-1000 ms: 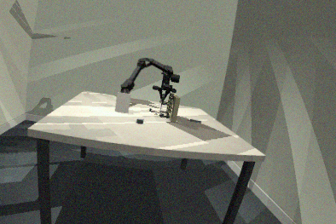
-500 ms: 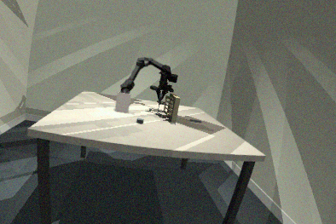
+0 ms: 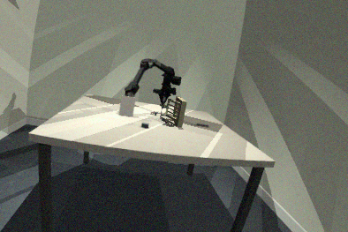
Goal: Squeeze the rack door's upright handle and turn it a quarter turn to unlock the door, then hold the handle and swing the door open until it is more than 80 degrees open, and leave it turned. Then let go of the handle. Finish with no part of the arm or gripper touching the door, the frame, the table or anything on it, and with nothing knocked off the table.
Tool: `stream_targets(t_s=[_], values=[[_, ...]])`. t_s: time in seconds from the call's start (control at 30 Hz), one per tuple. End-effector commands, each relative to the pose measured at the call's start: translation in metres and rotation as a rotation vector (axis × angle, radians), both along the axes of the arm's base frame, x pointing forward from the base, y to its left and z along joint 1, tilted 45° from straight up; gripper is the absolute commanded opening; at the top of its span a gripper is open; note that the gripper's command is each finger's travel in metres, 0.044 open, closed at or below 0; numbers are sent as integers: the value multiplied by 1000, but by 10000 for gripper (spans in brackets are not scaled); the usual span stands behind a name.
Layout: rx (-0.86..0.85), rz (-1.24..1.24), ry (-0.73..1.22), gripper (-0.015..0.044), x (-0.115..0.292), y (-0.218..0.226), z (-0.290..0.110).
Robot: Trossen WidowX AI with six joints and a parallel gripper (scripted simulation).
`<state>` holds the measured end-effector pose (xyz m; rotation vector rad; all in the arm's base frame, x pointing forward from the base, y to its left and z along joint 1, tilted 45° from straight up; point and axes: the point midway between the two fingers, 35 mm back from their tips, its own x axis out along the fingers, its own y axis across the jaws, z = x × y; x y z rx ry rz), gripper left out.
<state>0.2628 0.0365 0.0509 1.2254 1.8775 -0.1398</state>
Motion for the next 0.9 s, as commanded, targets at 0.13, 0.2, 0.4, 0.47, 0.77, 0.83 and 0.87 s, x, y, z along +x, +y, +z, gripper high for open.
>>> stream_targets(t_s=[0.13, 0.2, 0.4, 0.47, 0.77, 0.83, 0.87], values=[[12, 103, -108, 13, -11, -12, -9], [16, 123, -127, 13, -14, -14, -11], [27, 182, -184, 13, -21, -23, -18], [31, 201, -203, 13, -23, -26, -21], [46, 286, -284, 13, -31, -39, -32], [50, 305, -302, 13, -33, -42, -35], [52, 314, -312, 13, -34, -44, -36]])
